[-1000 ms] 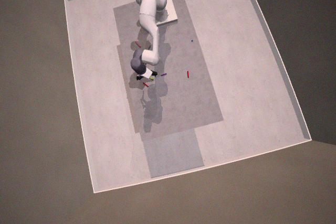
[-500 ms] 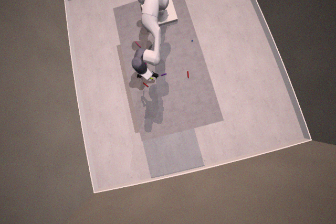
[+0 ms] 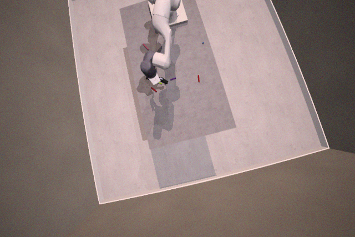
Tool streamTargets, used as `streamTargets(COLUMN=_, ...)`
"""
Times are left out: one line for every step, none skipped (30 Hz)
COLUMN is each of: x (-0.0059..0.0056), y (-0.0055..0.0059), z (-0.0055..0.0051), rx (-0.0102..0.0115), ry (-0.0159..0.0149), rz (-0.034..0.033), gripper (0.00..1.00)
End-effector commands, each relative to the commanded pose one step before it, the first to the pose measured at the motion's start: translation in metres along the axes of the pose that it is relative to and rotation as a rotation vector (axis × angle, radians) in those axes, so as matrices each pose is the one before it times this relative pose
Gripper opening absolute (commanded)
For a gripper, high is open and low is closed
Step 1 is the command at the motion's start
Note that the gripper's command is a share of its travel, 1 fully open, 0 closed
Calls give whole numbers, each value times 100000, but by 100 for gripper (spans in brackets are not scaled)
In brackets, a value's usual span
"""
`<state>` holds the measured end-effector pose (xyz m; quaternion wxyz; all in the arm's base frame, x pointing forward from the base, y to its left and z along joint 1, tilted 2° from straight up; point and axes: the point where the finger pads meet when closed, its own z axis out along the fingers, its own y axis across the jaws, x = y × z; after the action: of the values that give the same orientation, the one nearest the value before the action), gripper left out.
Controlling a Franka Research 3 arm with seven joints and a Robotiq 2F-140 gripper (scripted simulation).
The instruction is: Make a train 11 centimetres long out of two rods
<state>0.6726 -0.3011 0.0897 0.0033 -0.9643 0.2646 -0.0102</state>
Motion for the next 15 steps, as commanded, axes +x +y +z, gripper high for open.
streamTargets(x=-164, y=-251, z=258, rx=-298, ry=-153, rz=16748, gripper=100)
streamTargets(x=-38, y=-32, z=17, rx=-5, ry=-4, rz=1679, gripper=100)
streamTargets(x=-39, y=-31, z=17, rx=-5, ry=-4, rz=1675, gripper=100)
streamTargets(x=-39, y=-30, z=17, rx=-5, ry=-4, rz=1673, gripper=100)
streamTargets(x=-40, y=-29, z=17, rx=-5, ry=-3, rz=1668, gripper=100)
streamTargets(x=-40, y=-28, z=17, rx=-5, ry=-3, rz=1668, gripper=100)
streamTargets(x=-40, y=-27, z=17, rx=-5, ry=-3, rz=1666, gripper=100)
streamTargets(x=-41, y=-26, z=17, rx=-5, ry=-3, rz=1666, gripper=100)
streamTargets(x=-41, y=-25, z=16, rx=-5, ry=-3, rz=1665, gripper=100)
streamTargets(x=-42, y=-25, z=16, rx=-5, ry=-3, rz=1667, gripper=100)
streamTargets(x=-42, y=-24, z=16, rx=-5, ry=-2, rz=1670, gripper=100)
streamTargets(x=-42, y=-23, z=16, rx=-5, ry=-2, rz=1669, gripper=100)
streamTargets(x=0, y=0, z=0, rx=0, ry=0, rz=0, gripper=100)
streamTargets(x=0, y=0, z=0, rx=0, ry=0, rz=0, gripper=100)
streamTargets(x=-113, y=-58, z=43, rx=-12, ry=-5, rz=4416, gripper=100)
